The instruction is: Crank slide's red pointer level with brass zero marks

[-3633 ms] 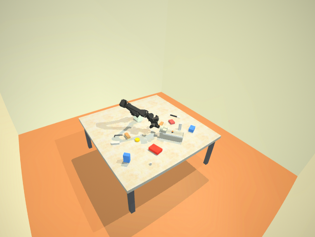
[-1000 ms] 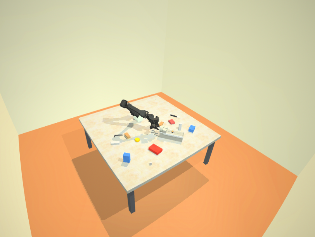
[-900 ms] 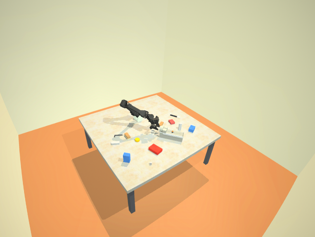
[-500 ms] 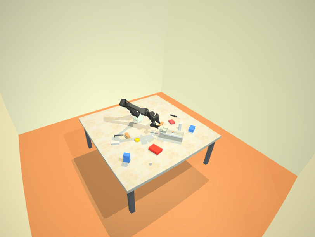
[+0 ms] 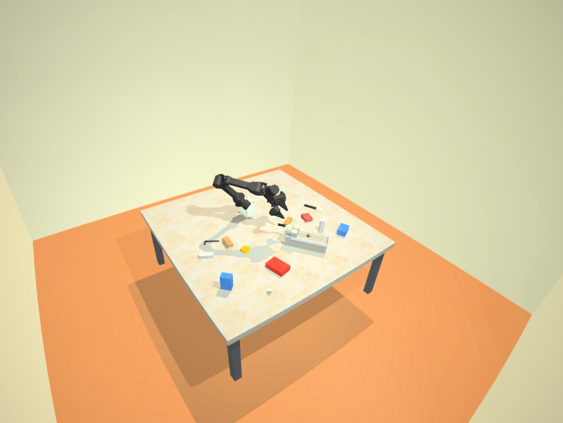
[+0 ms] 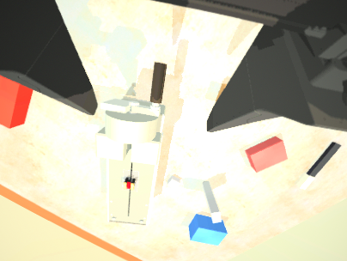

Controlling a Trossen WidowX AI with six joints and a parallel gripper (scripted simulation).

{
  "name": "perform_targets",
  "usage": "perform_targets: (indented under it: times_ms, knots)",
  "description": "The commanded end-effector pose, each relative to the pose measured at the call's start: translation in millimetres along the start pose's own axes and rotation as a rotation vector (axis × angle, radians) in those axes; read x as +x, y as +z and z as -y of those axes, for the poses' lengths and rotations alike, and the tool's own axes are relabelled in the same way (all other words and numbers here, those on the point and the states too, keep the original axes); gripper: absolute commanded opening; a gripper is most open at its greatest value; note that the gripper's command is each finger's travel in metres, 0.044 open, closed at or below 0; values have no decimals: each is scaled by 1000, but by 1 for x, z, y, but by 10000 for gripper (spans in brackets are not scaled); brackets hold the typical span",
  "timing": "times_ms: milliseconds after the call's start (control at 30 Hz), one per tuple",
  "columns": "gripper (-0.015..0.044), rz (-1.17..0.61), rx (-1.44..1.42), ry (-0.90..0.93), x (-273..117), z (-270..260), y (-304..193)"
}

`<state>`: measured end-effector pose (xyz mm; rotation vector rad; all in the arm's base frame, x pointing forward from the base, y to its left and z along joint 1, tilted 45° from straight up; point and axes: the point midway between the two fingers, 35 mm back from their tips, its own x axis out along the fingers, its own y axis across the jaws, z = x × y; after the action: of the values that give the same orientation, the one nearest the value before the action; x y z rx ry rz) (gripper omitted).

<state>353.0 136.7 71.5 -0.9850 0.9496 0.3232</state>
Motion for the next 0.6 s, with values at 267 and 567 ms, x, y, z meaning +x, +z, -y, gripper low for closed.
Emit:
perform_targets:
  times_ms: [267,567]
  knots:
    - [440,-19,103,-108,4,14,40]
    - [440,-33,243,-252,34,25,75]
